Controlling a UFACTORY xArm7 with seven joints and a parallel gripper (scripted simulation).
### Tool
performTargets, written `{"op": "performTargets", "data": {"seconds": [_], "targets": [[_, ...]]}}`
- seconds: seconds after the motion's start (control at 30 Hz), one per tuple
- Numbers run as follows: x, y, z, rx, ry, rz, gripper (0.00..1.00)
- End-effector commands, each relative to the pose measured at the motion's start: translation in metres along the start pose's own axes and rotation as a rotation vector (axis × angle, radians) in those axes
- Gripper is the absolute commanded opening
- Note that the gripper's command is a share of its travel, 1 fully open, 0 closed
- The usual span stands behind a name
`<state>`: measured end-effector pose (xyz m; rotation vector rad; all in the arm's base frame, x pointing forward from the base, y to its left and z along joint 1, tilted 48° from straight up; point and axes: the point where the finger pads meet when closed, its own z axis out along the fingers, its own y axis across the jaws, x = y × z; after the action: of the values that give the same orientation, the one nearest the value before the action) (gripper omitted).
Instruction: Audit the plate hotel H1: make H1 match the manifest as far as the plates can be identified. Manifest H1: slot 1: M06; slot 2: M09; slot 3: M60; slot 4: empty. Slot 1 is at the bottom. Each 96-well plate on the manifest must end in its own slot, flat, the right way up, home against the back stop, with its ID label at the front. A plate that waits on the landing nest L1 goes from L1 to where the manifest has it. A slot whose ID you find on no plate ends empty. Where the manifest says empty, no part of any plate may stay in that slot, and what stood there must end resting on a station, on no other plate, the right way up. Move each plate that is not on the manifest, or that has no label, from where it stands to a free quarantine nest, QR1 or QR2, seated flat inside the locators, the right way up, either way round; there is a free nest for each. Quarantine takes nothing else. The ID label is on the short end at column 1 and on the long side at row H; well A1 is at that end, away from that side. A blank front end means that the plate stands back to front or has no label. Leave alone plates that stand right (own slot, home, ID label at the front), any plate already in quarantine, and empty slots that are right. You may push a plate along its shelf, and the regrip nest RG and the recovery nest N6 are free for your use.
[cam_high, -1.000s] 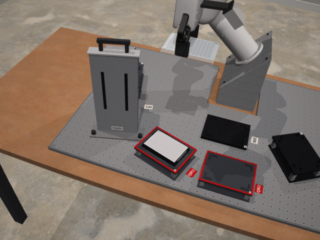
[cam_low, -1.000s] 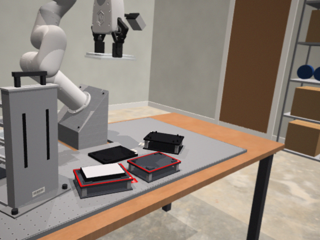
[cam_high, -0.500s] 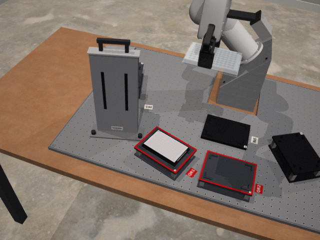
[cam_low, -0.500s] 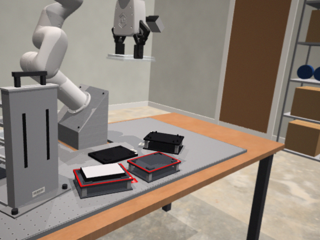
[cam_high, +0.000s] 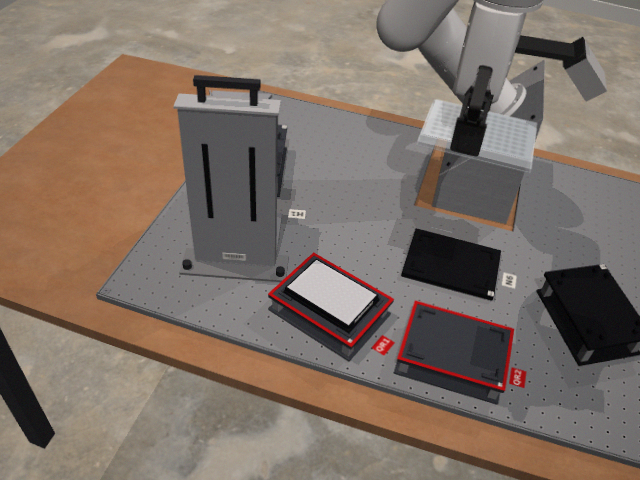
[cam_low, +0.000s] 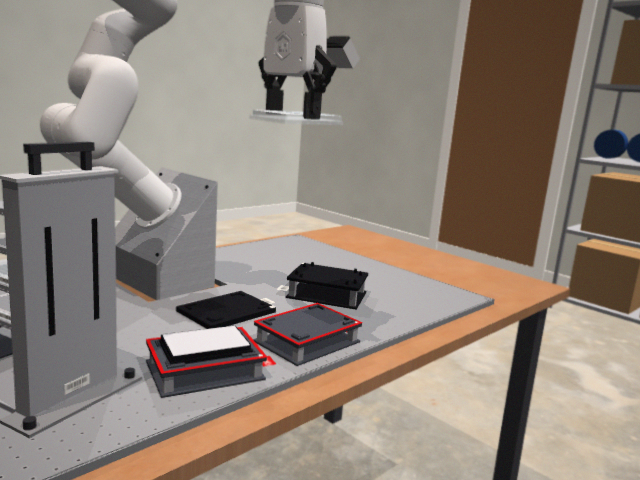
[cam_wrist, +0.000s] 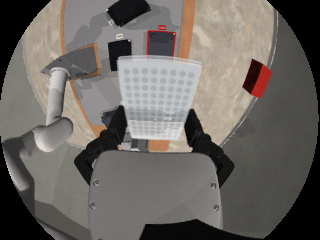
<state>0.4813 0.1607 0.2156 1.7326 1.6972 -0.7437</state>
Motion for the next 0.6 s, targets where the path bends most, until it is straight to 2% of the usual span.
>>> {"op": "performTargets", "data": {"seconds": [0.0,0.2,0.57], "targets": [[0.022,0.004,-0.002,-0.003,0.0,0.0,0.0],[0.052,0.007,-0.002,-0.003,0.0,0.0,0.0],[0.055,0.008,-0.002,-0.003,0.0,0.0,0.0]]}}
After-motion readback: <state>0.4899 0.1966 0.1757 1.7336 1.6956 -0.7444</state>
